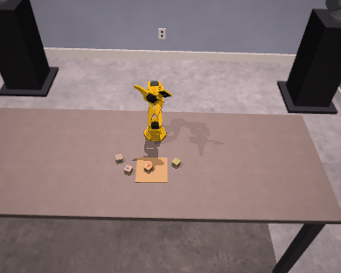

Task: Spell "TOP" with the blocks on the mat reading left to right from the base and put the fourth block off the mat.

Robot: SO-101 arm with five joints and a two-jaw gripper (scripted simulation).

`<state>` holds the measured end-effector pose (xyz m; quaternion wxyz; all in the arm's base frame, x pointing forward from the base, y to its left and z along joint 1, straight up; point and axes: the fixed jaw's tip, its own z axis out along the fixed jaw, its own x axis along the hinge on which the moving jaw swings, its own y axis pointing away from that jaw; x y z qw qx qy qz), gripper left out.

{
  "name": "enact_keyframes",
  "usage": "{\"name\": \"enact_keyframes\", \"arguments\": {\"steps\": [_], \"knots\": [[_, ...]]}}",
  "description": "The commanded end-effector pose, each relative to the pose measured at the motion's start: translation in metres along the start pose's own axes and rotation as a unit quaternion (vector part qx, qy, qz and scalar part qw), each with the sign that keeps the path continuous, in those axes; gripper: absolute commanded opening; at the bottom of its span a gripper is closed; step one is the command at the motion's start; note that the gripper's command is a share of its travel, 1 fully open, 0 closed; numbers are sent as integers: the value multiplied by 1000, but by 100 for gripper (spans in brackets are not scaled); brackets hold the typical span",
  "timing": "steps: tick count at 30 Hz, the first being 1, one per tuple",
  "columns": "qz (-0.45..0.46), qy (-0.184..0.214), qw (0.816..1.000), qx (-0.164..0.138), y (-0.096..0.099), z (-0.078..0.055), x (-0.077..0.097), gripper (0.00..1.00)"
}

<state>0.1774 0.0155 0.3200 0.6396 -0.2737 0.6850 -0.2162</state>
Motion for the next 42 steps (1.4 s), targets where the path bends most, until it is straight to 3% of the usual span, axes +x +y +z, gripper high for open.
{"name": "enact_keyframes", "arguments": {"steps": [1,10,14,20,28,36,42], "knots": [[1,-23,1000,20,-7,-8,-9,100],[1,-56,997,47,-14,-27,-16,100],[1,-60,997,51,-14,-30,-17,100],[6,-53,998,46,-13,-28,-14,100],[39,-2,999,10,1,-17,4,100],[44,5,999,5,2,-15,6,100],[70,46,996,-20,13,-9,20,100]]}}
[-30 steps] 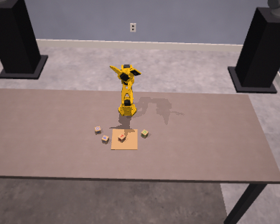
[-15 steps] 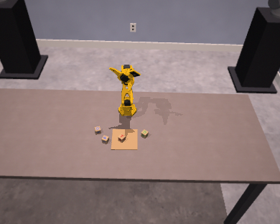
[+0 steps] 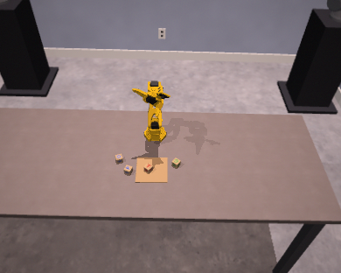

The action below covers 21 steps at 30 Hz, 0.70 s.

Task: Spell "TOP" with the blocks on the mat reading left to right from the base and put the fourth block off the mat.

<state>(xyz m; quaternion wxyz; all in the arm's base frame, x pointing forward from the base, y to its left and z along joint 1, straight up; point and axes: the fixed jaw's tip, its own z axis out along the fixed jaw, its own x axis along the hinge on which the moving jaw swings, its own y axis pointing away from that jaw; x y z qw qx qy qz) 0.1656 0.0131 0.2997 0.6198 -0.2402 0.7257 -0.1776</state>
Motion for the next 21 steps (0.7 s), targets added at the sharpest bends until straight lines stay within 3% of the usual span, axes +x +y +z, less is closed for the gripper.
{"name": "enact_keyframes", "arguments": {"steps": [1,11,21], "knots": [[21,17,1000,-4,1,3,5,100],[32,35,999,-14,5,6,12,100],[72,99,992,-42,18,13,34,100]]}}
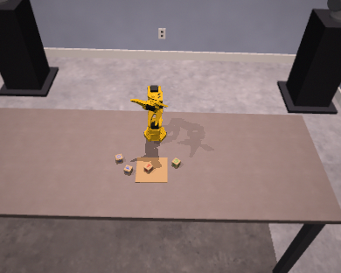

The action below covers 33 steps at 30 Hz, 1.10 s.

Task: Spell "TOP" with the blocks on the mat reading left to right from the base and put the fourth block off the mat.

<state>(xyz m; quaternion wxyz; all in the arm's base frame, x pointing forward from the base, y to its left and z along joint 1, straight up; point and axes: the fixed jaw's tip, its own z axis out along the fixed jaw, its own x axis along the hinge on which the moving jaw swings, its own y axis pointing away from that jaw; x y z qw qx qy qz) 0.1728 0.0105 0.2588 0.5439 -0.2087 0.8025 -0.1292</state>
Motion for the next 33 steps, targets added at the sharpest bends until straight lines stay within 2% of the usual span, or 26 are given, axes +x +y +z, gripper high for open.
{"name": "enact_keyframes", "arguments": {"steps": [1,7,16,24,33], "knots": [[15,2,1000,3,-2,0,0,100],[18,7,1000,2,-1,0,2,100],[56,70,996,-22,8,10,24,100],[62,78,995,-24,10,11,26,100],[100,142,984,-43,19,17,49,100]]}}
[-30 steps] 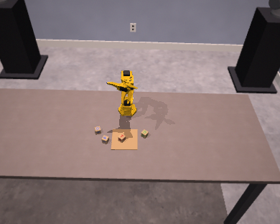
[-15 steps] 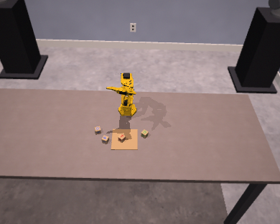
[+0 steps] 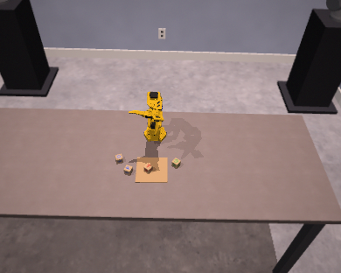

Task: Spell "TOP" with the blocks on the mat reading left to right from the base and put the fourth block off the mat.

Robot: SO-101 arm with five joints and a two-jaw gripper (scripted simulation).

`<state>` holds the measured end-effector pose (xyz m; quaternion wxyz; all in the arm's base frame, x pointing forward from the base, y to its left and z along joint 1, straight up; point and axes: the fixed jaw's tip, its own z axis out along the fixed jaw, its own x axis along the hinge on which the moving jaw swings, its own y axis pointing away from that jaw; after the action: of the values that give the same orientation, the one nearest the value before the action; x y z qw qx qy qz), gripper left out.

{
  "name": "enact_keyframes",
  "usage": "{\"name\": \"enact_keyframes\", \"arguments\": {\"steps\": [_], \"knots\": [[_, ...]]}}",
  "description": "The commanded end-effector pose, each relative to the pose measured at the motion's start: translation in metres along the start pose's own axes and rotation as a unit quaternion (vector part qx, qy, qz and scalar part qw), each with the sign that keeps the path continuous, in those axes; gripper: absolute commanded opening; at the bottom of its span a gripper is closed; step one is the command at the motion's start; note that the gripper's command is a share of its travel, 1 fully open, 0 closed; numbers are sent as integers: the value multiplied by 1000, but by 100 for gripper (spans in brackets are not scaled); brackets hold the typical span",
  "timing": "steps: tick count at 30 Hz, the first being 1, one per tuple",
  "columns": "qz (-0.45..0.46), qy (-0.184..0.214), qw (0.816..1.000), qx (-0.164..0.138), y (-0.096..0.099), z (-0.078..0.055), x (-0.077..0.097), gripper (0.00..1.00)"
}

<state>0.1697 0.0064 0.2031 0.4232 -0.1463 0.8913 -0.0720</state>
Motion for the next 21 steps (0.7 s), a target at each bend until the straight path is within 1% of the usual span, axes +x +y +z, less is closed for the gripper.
{"name": "enact_keyframes", "arguments": {"steps": [1,8,10,16,18,21], "knots": [[19,3,1000,3,-1,-1,1,100],[22,9,1000,1,-1,0,3,100],[29,20,999,-1,0,2,7,100],[60,69,996,-12,4,9,23,100],[64,77,995,-13,5,10,26,100],[65,79,995,-13,5,10,26,100]]}}
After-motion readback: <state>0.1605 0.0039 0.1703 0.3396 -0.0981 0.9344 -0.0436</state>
